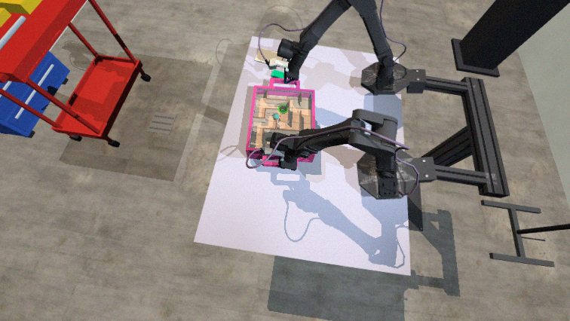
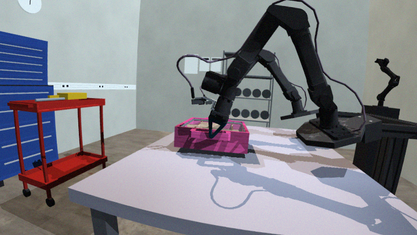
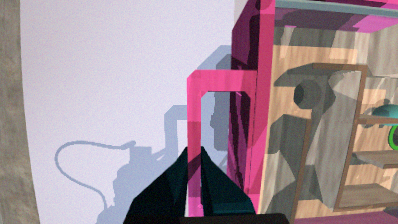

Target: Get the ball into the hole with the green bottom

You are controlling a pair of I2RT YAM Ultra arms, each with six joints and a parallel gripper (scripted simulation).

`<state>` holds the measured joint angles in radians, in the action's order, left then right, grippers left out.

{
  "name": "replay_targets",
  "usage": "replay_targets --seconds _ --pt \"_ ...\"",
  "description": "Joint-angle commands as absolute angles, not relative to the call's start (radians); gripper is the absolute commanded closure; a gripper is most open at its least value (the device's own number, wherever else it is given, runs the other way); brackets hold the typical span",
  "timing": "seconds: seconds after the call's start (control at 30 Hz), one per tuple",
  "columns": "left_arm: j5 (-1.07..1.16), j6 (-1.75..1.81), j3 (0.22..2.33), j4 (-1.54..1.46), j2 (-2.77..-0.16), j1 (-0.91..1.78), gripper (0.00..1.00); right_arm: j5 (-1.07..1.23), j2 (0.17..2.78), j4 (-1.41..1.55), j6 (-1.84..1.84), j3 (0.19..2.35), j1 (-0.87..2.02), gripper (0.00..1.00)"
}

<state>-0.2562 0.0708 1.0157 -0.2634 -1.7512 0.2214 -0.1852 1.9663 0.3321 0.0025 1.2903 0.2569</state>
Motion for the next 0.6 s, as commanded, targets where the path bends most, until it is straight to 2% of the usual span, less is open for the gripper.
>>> replay_targets --seconds 0.0,0.1,0.2,0.23,0.27,0.3,0.4,0.57 --pt "-0.234 0.056 1.029 -0.181 -1.674 0.245 1.00 -0.168 1.882 0.235 0.011 1.304 0.291 1.00" --pt "-0.200 0.035 0.998 -0.121 -1.668 0.207 1.00 -0.226 1.870 0.217 0.022 1.286 0.303 1.00" --pt "-0.155 0.034 1.065 -0.194 -1.682 0.187 1.00 -0.261 1.878 0.359 0.036 1.361 0.320 1.00" --pt "-0.144 0.036 1.060 -0.171 -1.752 0.186 1.00 -0.271 1.872 0.346 0.035 1.364 0.325 1.00" --pt "-0.139 0.027 1.037 -0.116 -1.694 0.187 1.00 -0.283 1.852 0.289 0.028 1.345 0.330 1.00" --pt "-0.223 0.065 1.049 -0.164 -1.685 0.217 1.00 -0.206 1.854 0.265 0.002 1.346 0.315 1.00" --pt "-0.263 0.087 1.097 -0.302 -1.694 0.238 1.00 -0.163 1.942 0.337 0.000 1.397 0.280 1.00" --pt "-0.265 0.080 1.110 -0.262 -1.684 0.254 1.00 -0.155 1.901 0.310 0.010 1.401 0.282 1.00"
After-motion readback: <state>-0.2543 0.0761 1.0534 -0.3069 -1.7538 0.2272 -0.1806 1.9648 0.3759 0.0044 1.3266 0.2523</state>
